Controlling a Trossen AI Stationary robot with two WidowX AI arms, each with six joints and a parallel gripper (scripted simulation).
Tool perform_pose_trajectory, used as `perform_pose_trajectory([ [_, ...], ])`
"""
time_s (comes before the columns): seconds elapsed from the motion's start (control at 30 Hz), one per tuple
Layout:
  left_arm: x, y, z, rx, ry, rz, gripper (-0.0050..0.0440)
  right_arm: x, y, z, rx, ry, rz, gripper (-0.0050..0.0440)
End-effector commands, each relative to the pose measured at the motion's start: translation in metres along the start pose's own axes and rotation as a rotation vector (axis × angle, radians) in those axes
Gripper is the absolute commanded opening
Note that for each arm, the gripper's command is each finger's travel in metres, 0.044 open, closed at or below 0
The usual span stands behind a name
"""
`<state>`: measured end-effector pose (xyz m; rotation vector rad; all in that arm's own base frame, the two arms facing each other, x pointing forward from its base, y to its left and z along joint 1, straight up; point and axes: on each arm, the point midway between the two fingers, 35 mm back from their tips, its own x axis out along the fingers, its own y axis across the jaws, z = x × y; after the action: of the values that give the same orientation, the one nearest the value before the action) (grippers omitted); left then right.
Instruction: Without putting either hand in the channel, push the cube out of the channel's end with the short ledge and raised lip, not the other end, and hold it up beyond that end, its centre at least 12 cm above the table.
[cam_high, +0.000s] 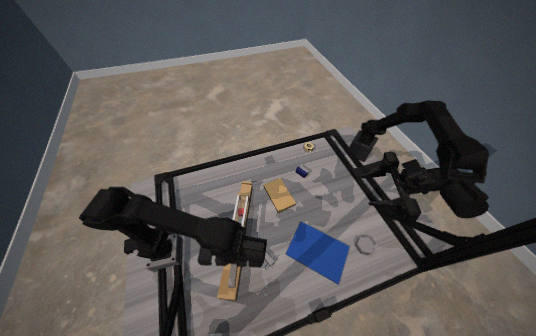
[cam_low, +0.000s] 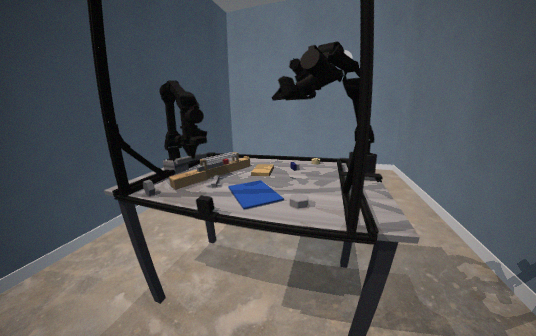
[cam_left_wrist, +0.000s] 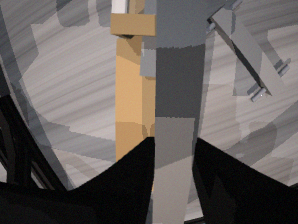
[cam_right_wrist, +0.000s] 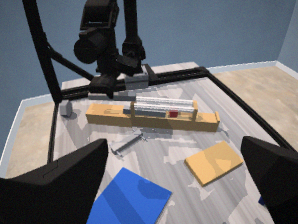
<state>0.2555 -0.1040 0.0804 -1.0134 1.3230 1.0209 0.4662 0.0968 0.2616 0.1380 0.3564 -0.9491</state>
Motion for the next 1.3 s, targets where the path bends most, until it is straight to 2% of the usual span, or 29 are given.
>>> perform_pose_trajectory([
  [0.0,-0.001,0.004,-0.011,0.005,0.001,-0.005,0.004,0.0,0.0,0.001,0.001,-0.004,-0.001,0.04],
  [0.27,-0.001,0.021,-0.057,0.055,0.001,-0.005,0.004,0.0,0.0,0.001,0.001,-0.004,-0.001,0.04],
  [0.57,0.003,0.02,-0.058,0.056,0.001,-0.005,0.004,0.0,0.0,0.001,0.001,-0.004,-0.001,0.04],
  [1.27,0.034,0.019,-0.059,0.056,0.001,-0.005,0.004,0.0,0.0,0.001,0.001,-0.004,-0.001,0.04],
])
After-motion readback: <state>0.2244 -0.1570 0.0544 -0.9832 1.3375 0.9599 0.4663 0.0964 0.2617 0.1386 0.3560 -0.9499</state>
